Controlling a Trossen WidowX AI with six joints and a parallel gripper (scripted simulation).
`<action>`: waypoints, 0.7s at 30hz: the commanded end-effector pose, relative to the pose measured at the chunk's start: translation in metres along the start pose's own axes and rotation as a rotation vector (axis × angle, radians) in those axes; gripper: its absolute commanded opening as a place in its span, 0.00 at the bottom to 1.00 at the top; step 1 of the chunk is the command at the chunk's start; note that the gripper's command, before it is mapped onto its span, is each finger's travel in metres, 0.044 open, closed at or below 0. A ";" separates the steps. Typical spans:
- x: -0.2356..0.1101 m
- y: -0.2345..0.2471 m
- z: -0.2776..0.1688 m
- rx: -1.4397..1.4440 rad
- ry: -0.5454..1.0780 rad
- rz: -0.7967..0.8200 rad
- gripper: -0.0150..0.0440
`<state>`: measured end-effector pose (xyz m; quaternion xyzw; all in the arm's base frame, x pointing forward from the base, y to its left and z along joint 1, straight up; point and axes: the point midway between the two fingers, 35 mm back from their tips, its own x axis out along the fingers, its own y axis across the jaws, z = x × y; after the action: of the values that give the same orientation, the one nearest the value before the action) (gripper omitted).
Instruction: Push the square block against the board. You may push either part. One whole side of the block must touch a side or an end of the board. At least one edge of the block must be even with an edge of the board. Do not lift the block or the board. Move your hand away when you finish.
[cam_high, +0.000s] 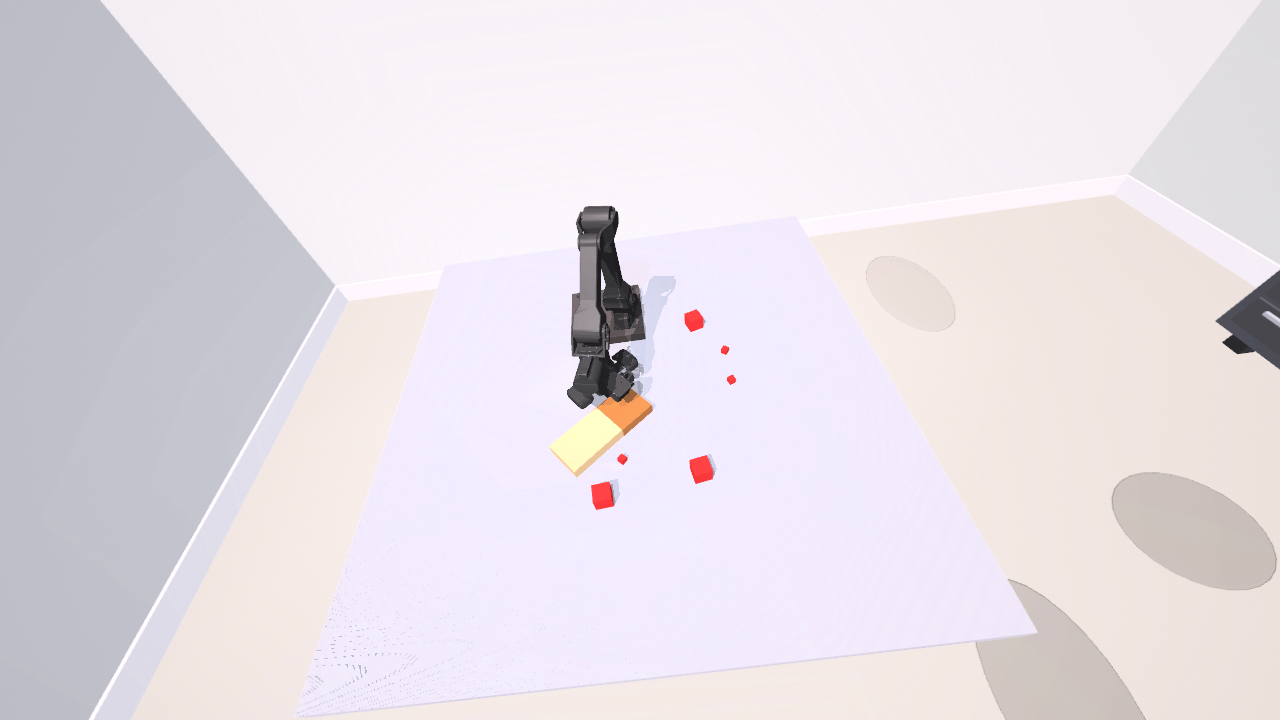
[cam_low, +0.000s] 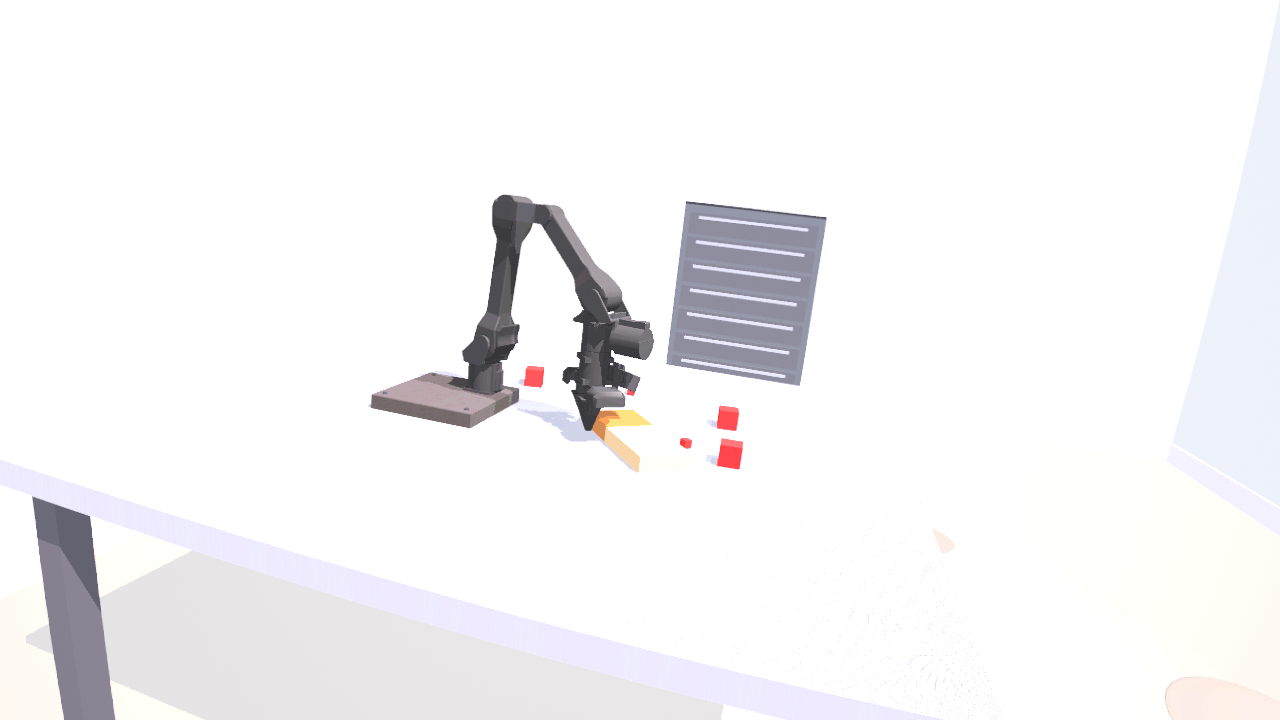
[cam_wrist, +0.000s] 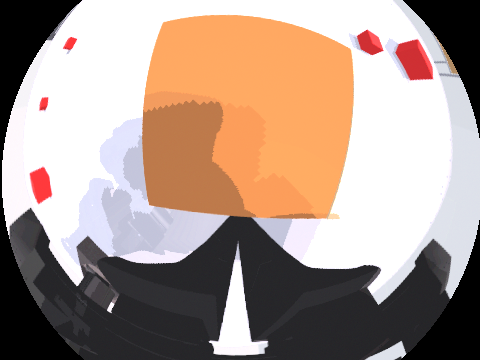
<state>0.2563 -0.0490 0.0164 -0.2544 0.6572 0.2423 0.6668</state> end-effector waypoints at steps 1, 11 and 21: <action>0.000 0.001 -0.006 -0.002 -0.003 0.001 0.25; 0.000 0.001 -0.022 -0.002 -0.001 0.001 0.25; 0.001 0.002 -0.039 -0.002 0.000 0.001 0.25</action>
<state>0.2301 -0.0716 0.0157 -0.2541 0.6587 0.2420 0.6656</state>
